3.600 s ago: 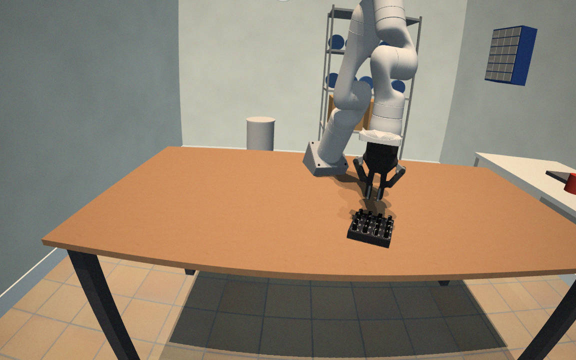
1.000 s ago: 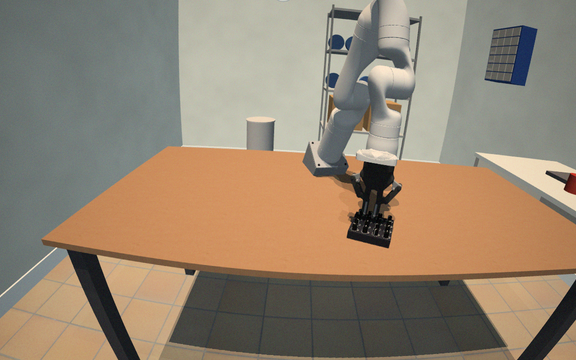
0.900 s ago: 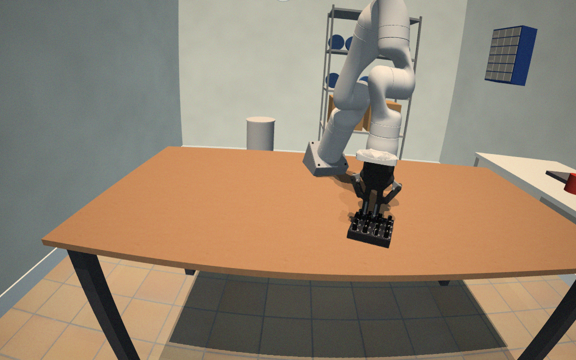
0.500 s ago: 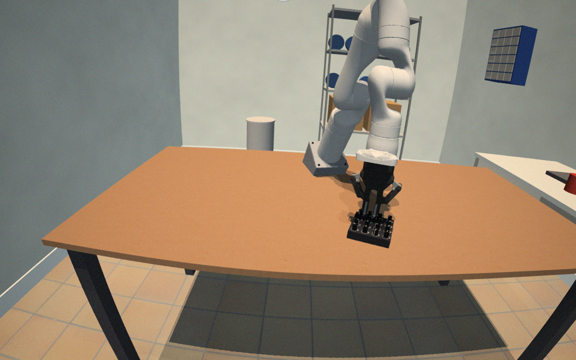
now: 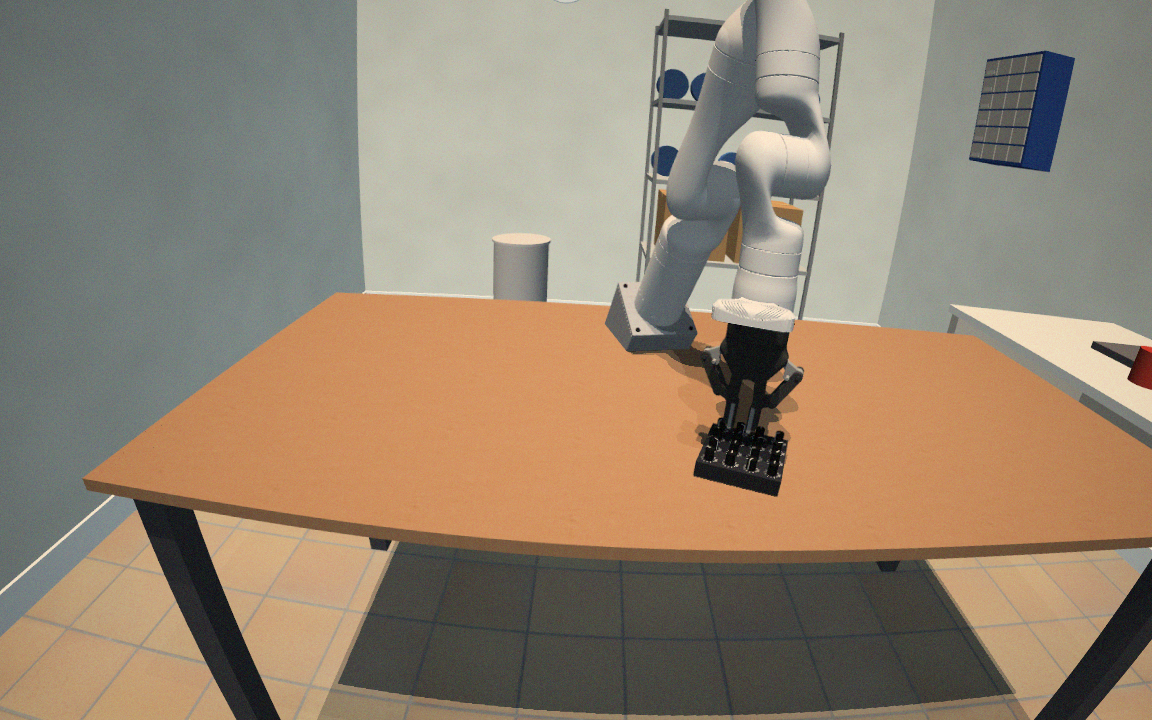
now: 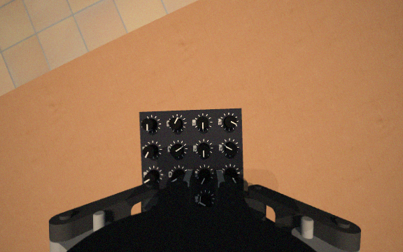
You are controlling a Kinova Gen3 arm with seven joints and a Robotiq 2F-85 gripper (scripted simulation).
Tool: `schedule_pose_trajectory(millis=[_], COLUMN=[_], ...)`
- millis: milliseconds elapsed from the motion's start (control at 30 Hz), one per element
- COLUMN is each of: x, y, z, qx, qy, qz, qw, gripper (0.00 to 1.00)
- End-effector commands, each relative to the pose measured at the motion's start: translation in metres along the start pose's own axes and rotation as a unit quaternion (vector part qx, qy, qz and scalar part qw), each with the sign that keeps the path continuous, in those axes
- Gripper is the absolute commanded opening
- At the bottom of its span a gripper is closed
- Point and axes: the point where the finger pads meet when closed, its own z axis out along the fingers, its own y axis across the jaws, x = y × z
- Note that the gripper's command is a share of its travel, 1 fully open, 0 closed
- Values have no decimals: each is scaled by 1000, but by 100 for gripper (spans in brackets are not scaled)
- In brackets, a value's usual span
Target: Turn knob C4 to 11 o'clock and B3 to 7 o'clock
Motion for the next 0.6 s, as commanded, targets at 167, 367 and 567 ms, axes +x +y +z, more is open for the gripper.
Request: schedule_pose_trajectory(millis=[167,367,567], x=[0,0,0], y=[0,0,0], z=[1,4,9], qx=[0,0,0], qy=[0,0,0], qz=[0,0,0], qw=[1000,1000,1000], gripper=[19,19,19])
